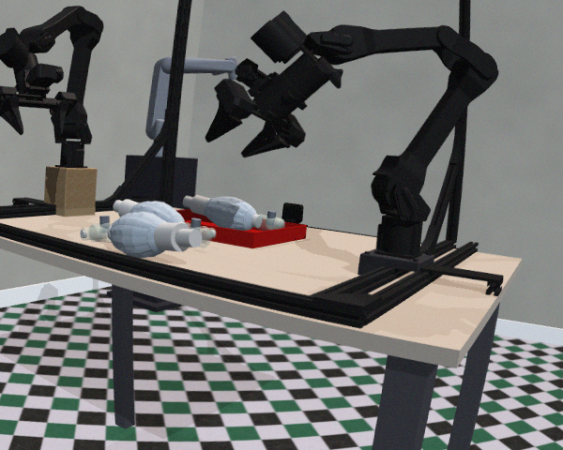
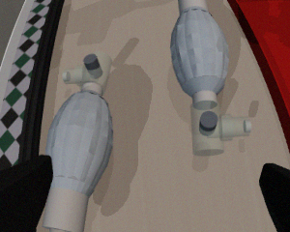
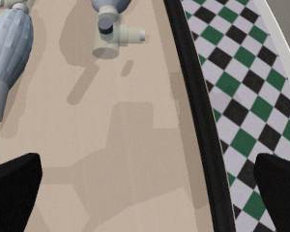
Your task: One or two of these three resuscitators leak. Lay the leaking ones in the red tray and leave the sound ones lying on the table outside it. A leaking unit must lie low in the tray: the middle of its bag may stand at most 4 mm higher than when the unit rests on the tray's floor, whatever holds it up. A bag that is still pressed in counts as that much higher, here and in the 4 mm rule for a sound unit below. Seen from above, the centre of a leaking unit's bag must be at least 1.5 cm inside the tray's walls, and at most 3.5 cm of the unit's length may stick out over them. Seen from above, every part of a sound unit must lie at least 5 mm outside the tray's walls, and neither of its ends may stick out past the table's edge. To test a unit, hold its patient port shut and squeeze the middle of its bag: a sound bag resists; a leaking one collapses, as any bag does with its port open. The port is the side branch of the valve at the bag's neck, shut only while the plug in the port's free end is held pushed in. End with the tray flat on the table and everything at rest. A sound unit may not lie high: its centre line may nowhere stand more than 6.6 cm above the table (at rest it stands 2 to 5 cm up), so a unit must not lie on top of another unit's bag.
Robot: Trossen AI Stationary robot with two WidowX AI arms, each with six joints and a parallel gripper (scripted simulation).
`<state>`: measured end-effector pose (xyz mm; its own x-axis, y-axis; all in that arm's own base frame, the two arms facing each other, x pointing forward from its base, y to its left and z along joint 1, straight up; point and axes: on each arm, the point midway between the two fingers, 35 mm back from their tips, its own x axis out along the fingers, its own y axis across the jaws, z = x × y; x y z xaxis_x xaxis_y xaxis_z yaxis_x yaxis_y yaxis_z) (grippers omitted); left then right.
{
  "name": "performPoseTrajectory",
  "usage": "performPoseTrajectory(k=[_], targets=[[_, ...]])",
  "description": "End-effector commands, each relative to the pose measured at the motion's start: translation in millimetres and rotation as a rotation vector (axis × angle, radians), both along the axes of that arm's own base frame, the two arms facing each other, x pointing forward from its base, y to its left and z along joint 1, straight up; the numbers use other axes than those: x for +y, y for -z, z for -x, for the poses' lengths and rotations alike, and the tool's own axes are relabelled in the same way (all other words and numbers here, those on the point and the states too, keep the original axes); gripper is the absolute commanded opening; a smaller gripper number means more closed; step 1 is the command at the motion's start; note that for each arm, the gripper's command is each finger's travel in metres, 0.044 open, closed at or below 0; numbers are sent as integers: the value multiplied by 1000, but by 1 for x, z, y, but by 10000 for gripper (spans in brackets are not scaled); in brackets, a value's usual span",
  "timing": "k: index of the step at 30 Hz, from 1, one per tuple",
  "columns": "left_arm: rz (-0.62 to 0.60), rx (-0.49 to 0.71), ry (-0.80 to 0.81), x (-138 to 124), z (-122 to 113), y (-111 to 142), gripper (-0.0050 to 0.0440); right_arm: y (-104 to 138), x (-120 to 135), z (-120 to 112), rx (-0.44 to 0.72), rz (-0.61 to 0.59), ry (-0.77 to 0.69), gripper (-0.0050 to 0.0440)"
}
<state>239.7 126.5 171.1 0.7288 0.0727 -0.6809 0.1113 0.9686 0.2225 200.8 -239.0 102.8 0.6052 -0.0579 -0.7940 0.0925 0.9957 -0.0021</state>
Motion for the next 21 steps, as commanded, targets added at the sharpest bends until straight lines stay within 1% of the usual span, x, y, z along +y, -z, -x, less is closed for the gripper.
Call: performPoseTrajectory(k=[1, 3, 9, 10, 15, 20, 21], targets=[[-25, -26, 1, -11, 12, 4, 440, 0, 0, 0, 0, 1, 0, 440], [-38, -40, 1, -16, 18, 5, 440, 0, 0, 0, 0, 1, 0, 440], [-38, -40, 1, -16, 18, 5, 440, 0, 0, 0, 0, 1, 0, 440], [-25, -2, -2, -5, 18, 0, 440, -1, -1, 0, -1, 3, 1, 440], [63, 145, -4, 46, 29, -10, 440, -1, -1, 0, -1, 3, 1, 440], [195, 221, 0, 99, 51, -14, 440, -1, -1, 0, -1, 3, 1, 440], [195, 221, 0, 99, 51, -14, 440, -1, -1, 0, -1, 3, 1, 440]])
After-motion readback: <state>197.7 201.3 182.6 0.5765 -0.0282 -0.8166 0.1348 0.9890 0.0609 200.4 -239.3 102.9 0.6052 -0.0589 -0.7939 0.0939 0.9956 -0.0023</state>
